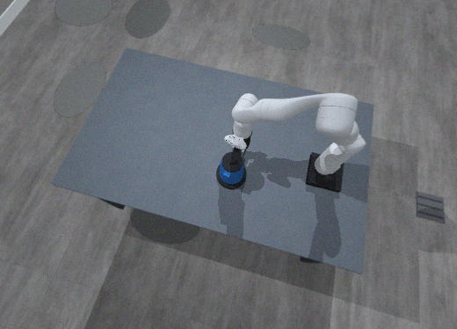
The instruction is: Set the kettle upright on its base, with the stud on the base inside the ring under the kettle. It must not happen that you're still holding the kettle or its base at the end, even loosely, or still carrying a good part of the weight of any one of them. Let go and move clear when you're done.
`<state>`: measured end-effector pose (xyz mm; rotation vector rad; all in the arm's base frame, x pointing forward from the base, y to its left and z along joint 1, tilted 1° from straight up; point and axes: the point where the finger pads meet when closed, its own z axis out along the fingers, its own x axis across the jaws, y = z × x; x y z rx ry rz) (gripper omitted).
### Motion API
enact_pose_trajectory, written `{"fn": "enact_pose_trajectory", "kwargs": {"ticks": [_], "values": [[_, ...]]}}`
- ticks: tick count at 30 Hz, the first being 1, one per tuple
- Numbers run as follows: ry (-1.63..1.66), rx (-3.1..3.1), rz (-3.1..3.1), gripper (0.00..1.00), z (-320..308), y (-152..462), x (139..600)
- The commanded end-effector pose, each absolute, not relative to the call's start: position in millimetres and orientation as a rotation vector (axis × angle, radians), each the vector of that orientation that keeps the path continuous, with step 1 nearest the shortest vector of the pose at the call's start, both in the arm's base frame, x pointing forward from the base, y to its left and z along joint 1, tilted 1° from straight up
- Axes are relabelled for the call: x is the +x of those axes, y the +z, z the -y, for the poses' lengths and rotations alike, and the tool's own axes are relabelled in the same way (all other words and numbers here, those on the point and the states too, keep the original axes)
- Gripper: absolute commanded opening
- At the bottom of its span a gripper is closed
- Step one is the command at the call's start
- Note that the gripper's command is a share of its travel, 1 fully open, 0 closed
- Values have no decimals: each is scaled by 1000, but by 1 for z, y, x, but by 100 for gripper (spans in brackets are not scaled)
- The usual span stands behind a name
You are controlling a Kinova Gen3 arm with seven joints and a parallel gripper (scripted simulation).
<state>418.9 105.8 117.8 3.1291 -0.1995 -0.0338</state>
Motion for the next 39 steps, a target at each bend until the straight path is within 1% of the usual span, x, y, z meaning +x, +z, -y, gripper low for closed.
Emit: {"fn": "enact_pose_trajectory", "kwargs": {"ticks": [1,32,33,39], "values": [[-32,3130,200,0,-106,118,419],[-32,3130,200,0,-106,115,419],[-32,3130,200,100,-106,115,419],[-32,3130,200,100,-106,115,419]]}}
